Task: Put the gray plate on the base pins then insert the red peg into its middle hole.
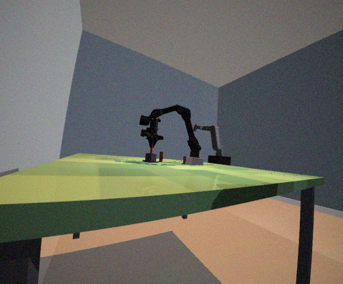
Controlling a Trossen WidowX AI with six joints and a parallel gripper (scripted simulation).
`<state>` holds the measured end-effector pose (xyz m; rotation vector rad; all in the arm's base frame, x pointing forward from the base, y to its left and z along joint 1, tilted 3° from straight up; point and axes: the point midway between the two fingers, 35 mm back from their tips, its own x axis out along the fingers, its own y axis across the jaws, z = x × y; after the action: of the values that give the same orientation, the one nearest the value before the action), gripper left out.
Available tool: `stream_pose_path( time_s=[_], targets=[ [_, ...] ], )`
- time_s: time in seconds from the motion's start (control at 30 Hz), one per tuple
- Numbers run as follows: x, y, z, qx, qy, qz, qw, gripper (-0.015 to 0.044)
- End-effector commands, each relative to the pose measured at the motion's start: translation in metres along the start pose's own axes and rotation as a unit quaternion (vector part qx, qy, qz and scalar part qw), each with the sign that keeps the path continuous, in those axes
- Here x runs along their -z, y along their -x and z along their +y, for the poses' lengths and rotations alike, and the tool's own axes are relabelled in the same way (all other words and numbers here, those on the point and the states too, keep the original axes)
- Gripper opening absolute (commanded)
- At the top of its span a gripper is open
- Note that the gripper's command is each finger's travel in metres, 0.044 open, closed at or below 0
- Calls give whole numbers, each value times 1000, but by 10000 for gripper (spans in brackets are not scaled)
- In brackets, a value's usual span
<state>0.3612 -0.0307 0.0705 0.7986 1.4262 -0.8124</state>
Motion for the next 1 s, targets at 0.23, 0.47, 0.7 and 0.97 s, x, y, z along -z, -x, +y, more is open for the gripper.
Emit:
stream_pose_path(
  time_s=[0.23,0.47,0.7,0.97],
  targets=[
    [0,-1,0,0,-1,0,1000,0],
    [-1,-2,0,0,-1,0,1000,0],
    [0,-2,0,1,-1,1,1000,0],
    [0,-2,0,1,-1,1,1000,150]
  ],
)
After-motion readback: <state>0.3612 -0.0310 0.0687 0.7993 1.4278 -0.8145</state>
